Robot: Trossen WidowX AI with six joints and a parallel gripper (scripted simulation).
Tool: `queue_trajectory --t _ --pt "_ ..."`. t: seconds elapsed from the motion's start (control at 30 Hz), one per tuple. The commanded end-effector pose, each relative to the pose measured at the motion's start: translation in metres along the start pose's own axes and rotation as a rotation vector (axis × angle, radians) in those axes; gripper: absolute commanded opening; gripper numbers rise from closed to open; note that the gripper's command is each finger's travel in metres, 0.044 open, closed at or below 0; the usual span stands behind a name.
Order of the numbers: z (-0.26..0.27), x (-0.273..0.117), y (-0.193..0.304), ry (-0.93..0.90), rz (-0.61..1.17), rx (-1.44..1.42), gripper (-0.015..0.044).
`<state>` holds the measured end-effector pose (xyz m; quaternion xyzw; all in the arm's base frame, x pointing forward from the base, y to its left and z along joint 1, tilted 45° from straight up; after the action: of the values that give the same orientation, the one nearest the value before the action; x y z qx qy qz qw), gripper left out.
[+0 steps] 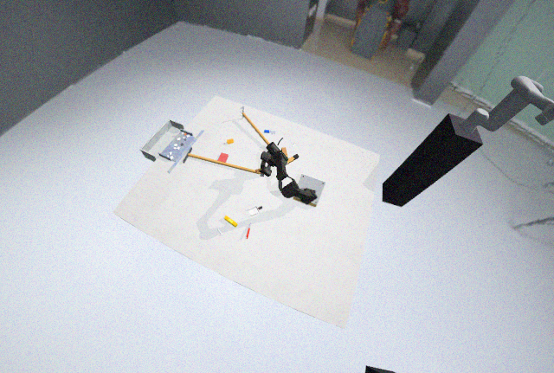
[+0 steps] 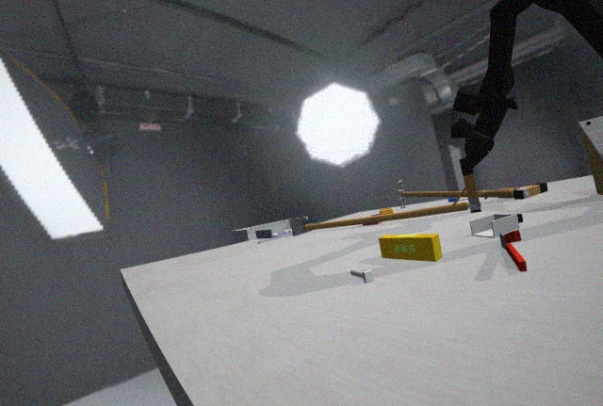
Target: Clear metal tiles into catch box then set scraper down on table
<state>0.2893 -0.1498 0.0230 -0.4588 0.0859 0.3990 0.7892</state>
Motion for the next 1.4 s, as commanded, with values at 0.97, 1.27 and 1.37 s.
queue_trajectory --t 0.97,1.27,1.37 --pt "0.003 0.017 0.000 -0.006 -0.005 0.001 0.0059" --pt "0.002 0.016 -0.001 -0.006 -0.005 0.005 0.0000" --pt "0.000 0.016 0.000 -0.003 -0.005 0.008 0.0000"
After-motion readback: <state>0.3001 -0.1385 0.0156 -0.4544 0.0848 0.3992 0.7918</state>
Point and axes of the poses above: the point midway between the two fingers, 35 mm back from their tips, its own x axis out along the fingers, its own z axis across the jaws, y = z × x, the point moved 7 cm from there along -x, back along the fingers, and after that the axes turned 12 degrees about -x, right-handed, at the moved point
